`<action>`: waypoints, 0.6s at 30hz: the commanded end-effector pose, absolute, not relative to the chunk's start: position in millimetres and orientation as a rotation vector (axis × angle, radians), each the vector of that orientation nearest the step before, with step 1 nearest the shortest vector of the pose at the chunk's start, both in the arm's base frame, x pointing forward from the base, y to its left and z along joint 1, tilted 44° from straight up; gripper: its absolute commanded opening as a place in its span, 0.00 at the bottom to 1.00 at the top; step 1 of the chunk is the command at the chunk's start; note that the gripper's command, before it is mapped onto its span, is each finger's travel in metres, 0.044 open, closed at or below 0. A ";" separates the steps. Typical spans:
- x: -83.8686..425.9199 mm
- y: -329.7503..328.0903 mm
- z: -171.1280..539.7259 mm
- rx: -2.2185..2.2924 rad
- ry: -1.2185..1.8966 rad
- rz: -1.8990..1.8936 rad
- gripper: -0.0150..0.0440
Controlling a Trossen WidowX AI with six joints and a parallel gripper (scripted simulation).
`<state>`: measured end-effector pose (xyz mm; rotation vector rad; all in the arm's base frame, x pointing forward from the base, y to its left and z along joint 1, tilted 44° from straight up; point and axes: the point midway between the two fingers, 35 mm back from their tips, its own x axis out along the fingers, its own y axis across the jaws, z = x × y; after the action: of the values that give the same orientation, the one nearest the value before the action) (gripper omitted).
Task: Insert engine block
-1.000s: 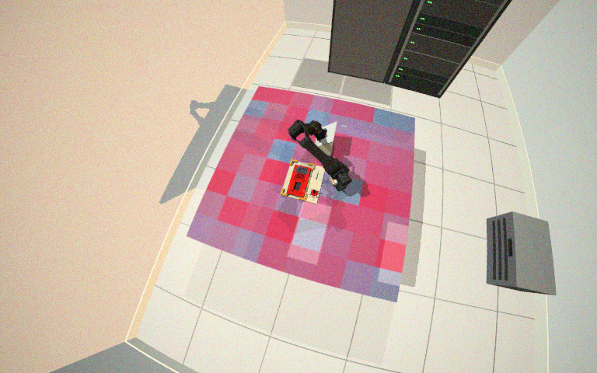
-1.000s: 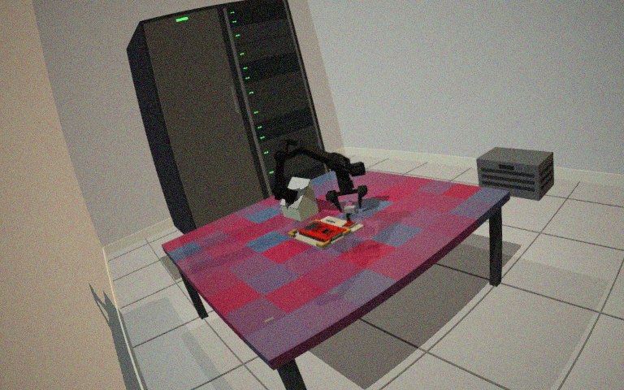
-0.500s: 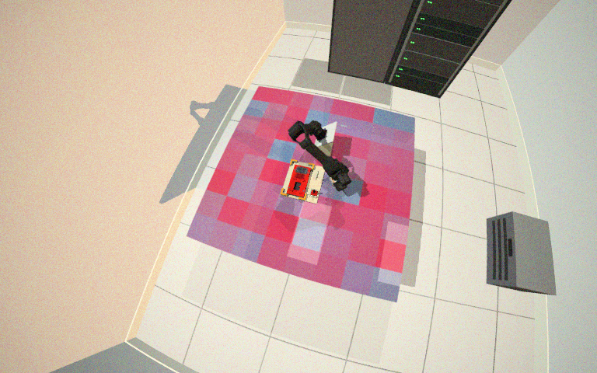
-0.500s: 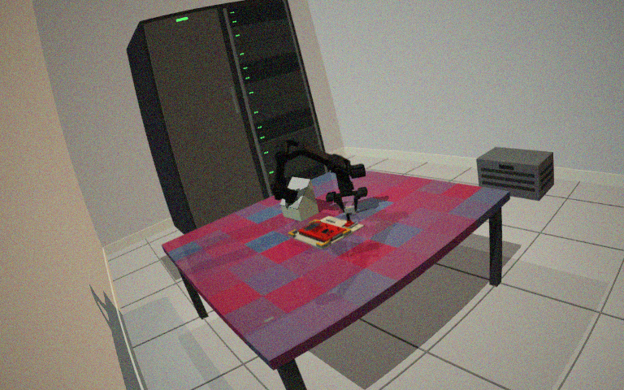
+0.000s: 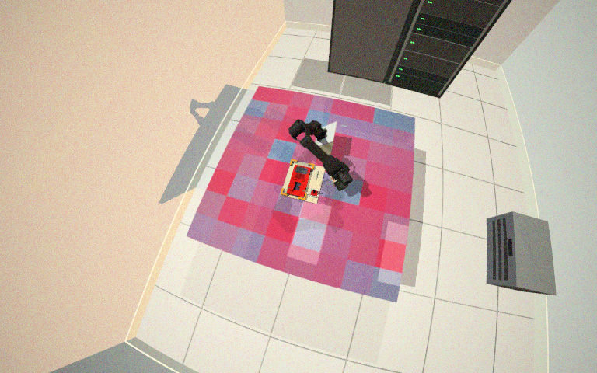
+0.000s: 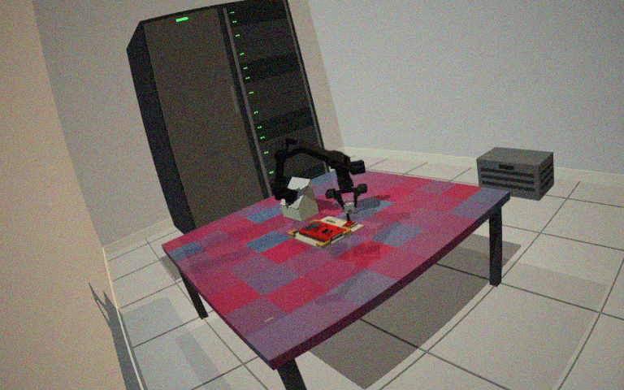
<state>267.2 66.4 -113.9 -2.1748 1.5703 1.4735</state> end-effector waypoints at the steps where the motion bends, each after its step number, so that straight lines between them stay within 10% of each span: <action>1: 269.9 76.3 -104.5 -2.168 1.563 1.465 0.25; 18: 270.4 111.2 -65.7 -2.166 1.560 1.468 0.25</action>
<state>270.4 103.8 -74.6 -2.1739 1.5633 1.4742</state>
